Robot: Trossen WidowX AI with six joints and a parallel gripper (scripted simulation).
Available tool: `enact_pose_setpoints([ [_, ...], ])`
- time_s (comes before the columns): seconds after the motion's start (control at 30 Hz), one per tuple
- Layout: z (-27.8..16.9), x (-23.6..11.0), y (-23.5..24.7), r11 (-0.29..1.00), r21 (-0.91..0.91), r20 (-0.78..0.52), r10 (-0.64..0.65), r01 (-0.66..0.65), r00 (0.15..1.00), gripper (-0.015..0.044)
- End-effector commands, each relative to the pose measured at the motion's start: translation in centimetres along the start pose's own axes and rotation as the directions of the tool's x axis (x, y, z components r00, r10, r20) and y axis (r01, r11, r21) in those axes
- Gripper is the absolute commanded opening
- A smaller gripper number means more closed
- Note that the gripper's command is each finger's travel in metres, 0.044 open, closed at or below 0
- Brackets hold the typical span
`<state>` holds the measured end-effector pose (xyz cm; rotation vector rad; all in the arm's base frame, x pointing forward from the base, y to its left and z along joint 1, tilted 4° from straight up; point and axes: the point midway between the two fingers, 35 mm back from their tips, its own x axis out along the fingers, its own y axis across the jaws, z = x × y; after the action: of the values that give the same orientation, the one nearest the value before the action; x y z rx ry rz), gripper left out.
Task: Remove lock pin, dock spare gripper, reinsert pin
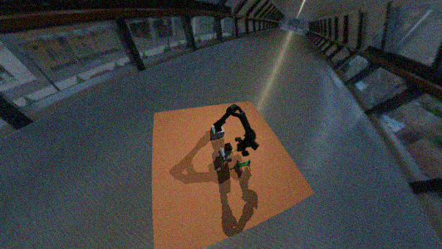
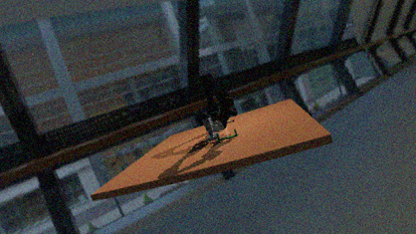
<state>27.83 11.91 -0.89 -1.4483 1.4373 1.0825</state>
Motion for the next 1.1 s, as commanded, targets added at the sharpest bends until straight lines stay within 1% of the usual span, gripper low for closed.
enact_pose_setpoints([
  [0.0,-0.2,0.1,0.0,1.0,-0.003,0.002,0.002,-0.002,1.0,0.0],
  [1.07,-2.3,0.5,0.0,1.0,-0.008,0.002,0.021,-0.021,1.0,0.0],
])
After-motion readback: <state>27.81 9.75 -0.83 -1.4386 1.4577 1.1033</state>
